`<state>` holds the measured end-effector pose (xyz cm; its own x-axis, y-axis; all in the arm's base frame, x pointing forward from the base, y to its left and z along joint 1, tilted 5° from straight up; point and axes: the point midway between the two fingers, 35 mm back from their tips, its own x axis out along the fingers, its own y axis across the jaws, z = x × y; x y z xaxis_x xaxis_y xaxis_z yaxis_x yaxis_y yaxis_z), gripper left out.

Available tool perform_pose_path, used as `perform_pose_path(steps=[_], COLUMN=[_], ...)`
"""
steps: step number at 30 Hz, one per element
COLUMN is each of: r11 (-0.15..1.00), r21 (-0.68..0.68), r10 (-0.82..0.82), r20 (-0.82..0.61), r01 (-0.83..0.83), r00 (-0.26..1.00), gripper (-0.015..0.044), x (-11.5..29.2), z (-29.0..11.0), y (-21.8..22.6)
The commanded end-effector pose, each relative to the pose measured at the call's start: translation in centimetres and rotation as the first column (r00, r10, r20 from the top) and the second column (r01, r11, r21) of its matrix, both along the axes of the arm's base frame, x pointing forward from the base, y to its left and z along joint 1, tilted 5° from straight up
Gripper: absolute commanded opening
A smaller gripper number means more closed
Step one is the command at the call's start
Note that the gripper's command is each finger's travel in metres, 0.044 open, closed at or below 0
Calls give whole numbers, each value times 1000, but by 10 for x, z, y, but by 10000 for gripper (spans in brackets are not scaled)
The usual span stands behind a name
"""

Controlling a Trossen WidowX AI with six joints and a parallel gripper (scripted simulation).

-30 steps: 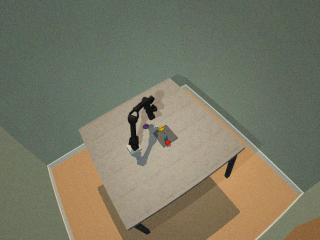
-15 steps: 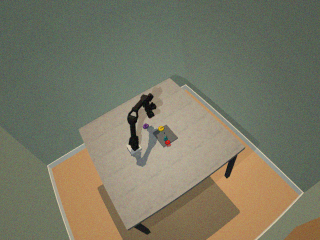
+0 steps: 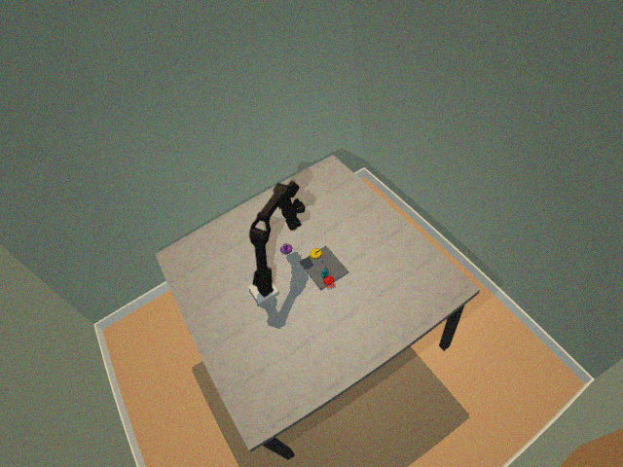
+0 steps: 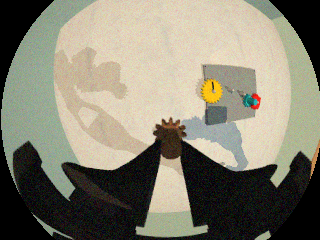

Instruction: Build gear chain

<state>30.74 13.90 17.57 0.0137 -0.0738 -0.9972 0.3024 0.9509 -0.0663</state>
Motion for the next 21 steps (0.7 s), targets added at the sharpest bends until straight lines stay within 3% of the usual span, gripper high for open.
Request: perform_pose_path(steps=[1, 21], r11=[1000, 1000], r21=[7, 12], r10=[-6, -11], r20=[9, 14], r01=[6, 11], r00=[1000, 1000], gripper=[0, 0], x=[1, 17], z=[5, -7], y=[-1, -48])
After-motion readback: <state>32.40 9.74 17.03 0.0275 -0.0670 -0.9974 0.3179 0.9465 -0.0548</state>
